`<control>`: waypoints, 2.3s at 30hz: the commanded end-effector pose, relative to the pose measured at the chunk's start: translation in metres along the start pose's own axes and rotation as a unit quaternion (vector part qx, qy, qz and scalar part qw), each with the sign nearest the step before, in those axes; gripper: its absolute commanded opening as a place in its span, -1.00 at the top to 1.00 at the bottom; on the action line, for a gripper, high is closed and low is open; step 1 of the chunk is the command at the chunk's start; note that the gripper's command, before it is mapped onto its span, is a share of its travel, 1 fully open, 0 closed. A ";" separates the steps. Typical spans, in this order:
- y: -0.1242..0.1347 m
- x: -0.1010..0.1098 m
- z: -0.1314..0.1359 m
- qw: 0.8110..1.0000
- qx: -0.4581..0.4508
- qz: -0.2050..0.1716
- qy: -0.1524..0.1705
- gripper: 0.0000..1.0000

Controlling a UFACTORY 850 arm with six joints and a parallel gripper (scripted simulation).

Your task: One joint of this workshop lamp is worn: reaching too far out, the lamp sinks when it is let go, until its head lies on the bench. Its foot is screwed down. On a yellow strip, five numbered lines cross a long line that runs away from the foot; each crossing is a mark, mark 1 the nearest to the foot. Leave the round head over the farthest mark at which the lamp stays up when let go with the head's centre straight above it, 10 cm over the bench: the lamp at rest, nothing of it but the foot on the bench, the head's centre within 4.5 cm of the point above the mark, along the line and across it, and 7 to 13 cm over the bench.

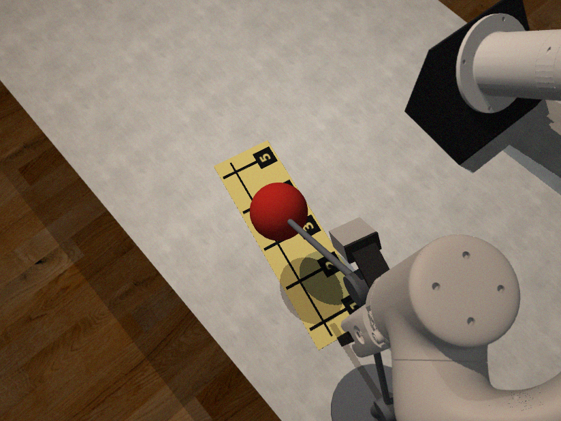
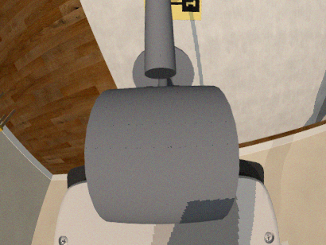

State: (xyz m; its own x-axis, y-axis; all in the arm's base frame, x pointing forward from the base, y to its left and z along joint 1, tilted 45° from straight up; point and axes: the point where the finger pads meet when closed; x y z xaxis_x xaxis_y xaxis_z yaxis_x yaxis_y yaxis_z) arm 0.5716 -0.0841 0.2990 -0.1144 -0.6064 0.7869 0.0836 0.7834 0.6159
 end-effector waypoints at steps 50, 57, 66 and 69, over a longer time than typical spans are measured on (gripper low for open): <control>-0.009 0.111 0.002 1.000 0.000 0.000 -0.001 -1.00; -0.010 0.112 0.002 1.000 0.000 0.000 -0.001 -1.00; -0.009 0.108 0.002 1.000 0.000 0.000 -0.002 -1.00; -0.009 0.107 0.002 1.000 0.000 0.001 -0.002 -1.00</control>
State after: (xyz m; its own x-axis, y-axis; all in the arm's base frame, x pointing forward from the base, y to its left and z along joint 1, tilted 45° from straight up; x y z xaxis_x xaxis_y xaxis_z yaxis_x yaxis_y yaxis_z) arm 0.5562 -0.1561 0.3778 -0.1159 -0.6059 0.7870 0.0833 0.7837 0.6156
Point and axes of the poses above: the point where the finger pads meet when closed, its own x axis back along the fingers, its own z axis across the jaws, y = z × x, and after that the axes turned 14 degrees about x, right-handed
